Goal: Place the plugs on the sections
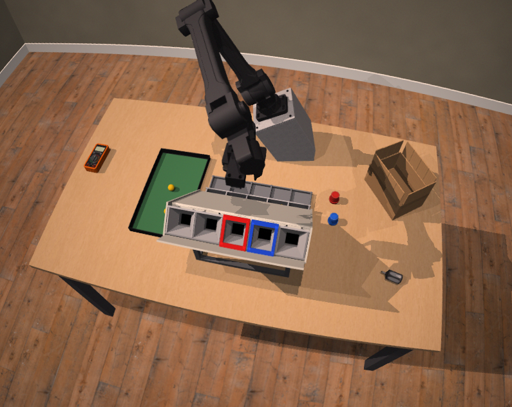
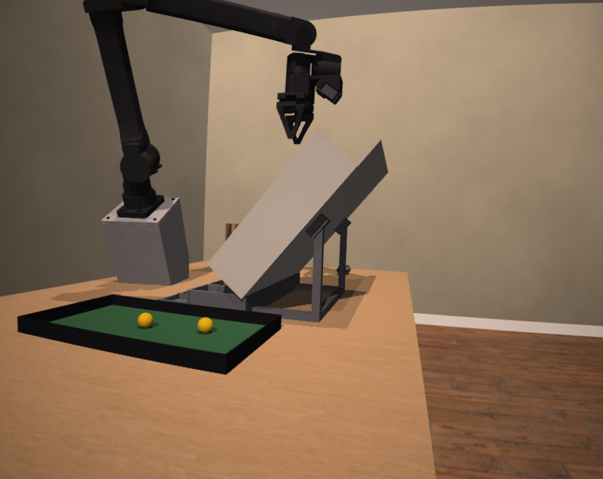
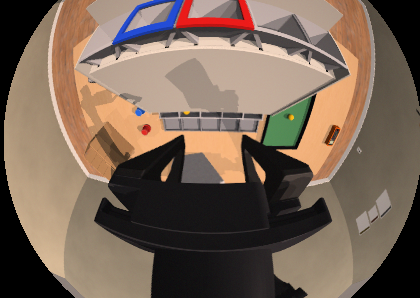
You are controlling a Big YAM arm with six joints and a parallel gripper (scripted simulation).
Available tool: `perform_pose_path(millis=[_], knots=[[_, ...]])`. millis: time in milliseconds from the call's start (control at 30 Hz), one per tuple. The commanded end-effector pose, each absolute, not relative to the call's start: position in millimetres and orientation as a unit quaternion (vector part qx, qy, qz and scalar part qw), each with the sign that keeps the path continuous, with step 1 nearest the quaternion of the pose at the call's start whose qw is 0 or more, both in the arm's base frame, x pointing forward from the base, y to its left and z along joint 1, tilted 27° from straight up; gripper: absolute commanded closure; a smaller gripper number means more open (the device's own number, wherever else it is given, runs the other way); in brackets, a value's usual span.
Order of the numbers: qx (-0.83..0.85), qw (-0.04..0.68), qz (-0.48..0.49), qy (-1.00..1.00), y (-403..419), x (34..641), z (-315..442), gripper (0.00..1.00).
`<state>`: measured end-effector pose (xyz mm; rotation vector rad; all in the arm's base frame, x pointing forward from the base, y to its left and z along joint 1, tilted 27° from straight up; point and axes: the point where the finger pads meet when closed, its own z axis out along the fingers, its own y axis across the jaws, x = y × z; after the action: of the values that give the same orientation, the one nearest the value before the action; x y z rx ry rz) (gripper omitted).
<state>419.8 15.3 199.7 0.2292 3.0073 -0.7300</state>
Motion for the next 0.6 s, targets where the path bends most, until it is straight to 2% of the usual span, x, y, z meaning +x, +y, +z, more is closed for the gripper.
perform_pose_path(millis=[0,567], knots=[[0.085,0.047,-0.227,0.969,26.2,407.9,210.3,0.44],[0.087,0.049,-0.228,0.969,25.6,389.7,207.1,0.44]])
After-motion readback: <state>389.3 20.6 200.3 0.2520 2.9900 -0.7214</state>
